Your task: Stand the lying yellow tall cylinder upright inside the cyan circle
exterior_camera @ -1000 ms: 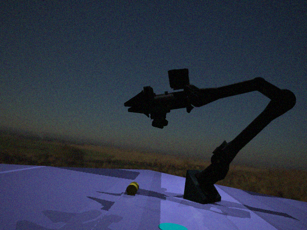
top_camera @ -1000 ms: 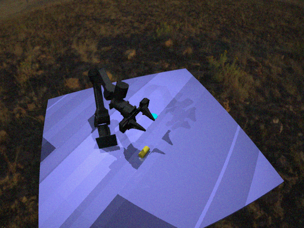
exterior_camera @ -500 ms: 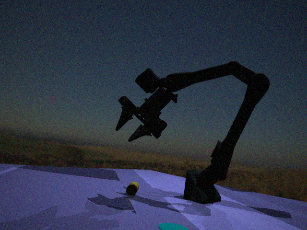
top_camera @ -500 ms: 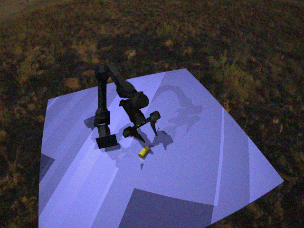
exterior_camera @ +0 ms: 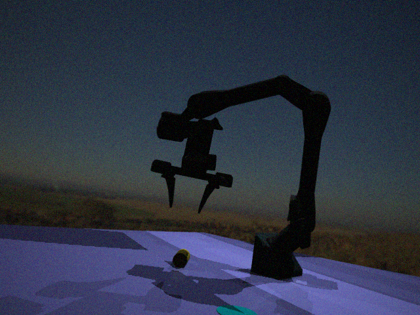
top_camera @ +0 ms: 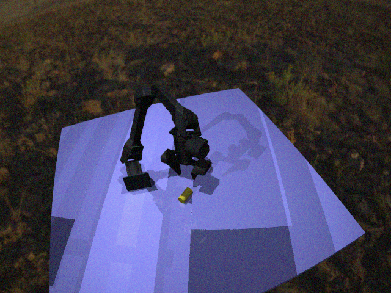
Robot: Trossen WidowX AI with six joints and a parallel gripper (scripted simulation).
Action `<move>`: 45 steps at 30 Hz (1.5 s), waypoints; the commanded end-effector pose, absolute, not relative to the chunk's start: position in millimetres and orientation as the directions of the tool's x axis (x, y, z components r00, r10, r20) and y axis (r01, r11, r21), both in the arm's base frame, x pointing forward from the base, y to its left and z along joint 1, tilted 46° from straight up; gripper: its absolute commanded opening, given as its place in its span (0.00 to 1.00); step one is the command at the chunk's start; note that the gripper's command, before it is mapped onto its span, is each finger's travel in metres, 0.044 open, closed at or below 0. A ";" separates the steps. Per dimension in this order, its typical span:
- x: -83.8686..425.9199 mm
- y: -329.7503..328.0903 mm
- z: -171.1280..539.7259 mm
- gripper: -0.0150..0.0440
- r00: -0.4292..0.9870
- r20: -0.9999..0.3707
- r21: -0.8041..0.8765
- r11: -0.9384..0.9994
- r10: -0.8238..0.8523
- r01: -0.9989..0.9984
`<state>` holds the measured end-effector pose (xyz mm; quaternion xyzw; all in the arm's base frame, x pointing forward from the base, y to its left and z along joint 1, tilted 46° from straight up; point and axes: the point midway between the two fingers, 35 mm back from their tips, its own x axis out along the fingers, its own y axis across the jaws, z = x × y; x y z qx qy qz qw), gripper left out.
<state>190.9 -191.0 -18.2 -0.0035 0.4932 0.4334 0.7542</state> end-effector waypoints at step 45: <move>206.1 -130.9 -71.8 0.43 0.110 -0.707 0.508 0.610 0.698 -0.608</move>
